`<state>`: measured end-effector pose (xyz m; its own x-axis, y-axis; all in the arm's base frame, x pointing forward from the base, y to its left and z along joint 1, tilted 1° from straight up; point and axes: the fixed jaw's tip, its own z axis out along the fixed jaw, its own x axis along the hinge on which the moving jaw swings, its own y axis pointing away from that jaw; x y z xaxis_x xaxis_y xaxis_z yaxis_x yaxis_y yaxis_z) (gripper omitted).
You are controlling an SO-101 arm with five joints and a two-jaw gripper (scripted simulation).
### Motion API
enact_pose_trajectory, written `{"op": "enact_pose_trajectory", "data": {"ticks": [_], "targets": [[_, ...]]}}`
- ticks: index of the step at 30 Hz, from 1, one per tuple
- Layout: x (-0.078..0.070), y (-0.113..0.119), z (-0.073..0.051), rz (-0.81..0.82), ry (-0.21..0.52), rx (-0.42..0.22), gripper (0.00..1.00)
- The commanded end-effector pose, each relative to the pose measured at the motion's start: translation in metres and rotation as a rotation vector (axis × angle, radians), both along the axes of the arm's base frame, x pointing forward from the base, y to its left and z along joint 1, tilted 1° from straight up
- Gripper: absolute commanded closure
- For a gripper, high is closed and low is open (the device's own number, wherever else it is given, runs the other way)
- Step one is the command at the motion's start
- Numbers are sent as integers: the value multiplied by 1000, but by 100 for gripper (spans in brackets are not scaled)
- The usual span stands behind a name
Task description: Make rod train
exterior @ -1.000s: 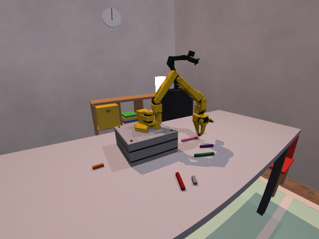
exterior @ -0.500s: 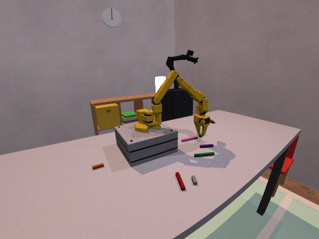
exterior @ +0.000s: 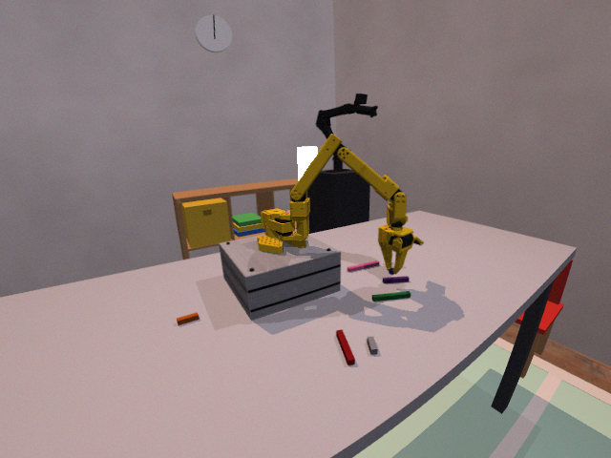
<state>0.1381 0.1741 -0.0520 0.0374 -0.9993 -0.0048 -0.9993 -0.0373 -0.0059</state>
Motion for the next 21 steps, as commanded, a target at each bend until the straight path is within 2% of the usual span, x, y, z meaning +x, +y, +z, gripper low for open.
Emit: {"op": "enact_pose_trajectory", "data": {"ticks": [1,2,4,6,15,19,21], "targets": [[23,-17,1,-5,4,-3,100],[28,-23,1,-7,4,-3,100],[28,-23,1,-7,4,-3,100],[39,-35,1,-11,3,-3,100],[81,-105,0,-30,0,-3,100],[91,-143,-1,-39,-1,-4,100],[91,-143,-1,-39,-1,-4,100]]}}
